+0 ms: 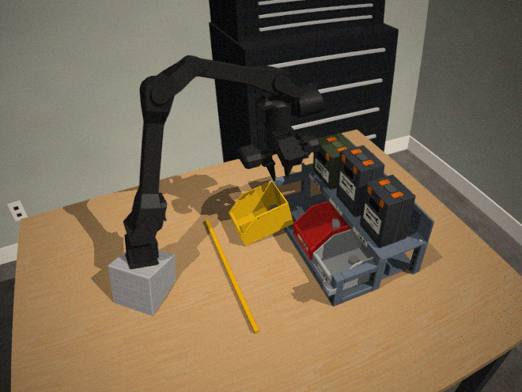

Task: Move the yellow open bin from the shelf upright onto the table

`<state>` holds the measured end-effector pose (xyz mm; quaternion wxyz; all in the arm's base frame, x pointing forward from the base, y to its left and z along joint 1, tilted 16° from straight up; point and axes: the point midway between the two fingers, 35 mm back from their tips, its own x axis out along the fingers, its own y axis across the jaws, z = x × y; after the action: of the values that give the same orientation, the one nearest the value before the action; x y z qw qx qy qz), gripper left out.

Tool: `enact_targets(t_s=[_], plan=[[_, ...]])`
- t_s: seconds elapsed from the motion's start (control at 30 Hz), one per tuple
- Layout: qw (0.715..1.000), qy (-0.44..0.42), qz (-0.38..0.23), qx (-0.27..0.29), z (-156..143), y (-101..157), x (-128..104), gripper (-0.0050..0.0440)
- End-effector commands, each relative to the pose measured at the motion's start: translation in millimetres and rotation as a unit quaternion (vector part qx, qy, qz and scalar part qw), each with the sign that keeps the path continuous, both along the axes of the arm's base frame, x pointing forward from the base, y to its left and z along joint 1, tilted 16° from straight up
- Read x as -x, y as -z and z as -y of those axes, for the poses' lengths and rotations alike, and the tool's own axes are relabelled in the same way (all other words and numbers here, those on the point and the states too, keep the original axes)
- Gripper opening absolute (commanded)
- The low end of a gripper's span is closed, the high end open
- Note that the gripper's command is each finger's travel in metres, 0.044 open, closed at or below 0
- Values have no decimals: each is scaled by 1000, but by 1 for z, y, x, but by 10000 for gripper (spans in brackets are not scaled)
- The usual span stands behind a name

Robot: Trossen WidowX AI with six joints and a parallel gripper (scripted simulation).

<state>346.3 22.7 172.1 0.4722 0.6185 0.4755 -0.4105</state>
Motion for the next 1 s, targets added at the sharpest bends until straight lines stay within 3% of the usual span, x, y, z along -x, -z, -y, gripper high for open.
enact_targets(t_s=[0.0, 0.97], plan=[[1000, 2, 9, 0, -1, -2, 0, 150], [1000, 0, 10, 0, -4, 7, -2, 150]])
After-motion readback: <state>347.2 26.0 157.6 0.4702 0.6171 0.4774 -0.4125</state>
